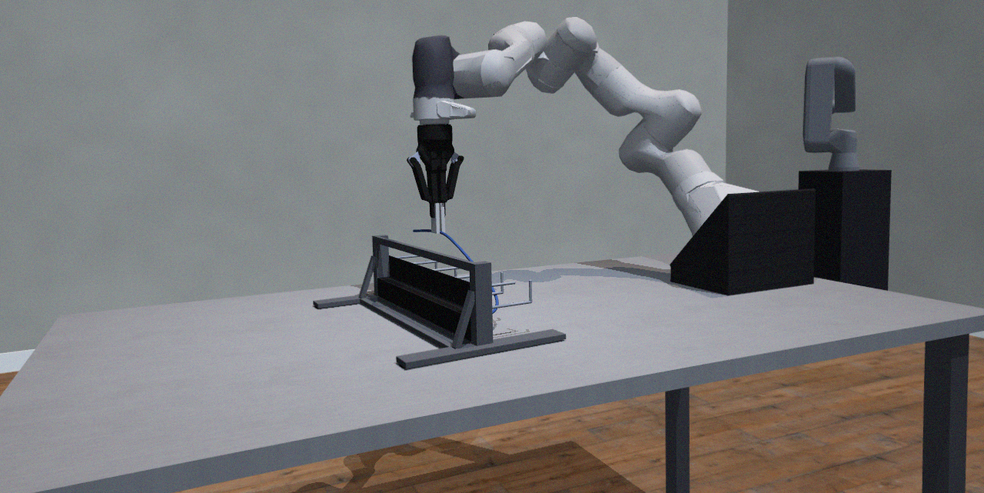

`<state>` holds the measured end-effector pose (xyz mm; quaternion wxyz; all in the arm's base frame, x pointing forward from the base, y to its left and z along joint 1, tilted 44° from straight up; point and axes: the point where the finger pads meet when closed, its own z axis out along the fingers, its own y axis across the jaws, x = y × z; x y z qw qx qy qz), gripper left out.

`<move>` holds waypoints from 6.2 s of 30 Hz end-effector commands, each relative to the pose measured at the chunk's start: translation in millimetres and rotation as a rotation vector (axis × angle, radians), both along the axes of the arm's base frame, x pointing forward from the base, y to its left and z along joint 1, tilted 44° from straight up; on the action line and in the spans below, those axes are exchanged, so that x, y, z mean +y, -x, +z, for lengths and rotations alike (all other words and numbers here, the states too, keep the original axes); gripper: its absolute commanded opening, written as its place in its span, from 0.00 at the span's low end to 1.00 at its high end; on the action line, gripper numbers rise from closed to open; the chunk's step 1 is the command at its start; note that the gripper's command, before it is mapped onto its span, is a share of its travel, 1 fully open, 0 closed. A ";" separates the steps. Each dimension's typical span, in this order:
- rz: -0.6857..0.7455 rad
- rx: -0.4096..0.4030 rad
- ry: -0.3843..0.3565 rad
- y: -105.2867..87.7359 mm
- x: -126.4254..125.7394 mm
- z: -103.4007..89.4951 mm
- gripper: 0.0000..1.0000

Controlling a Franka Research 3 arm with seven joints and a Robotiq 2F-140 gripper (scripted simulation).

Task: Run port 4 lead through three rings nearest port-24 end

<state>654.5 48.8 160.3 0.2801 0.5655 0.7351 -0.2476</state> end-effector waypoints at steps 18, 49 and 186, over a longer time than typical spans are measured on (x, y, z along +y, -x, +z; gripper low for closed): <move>0.004 -0.004 -0.001 -6.9 -23.0 -23.6 0.00; 0.004 -0.004 -0.001 -12.9 -52.7 -55.1 0.00; 0.004 -0.004 -0.001 -49.9 -34.1 -47.4 0.20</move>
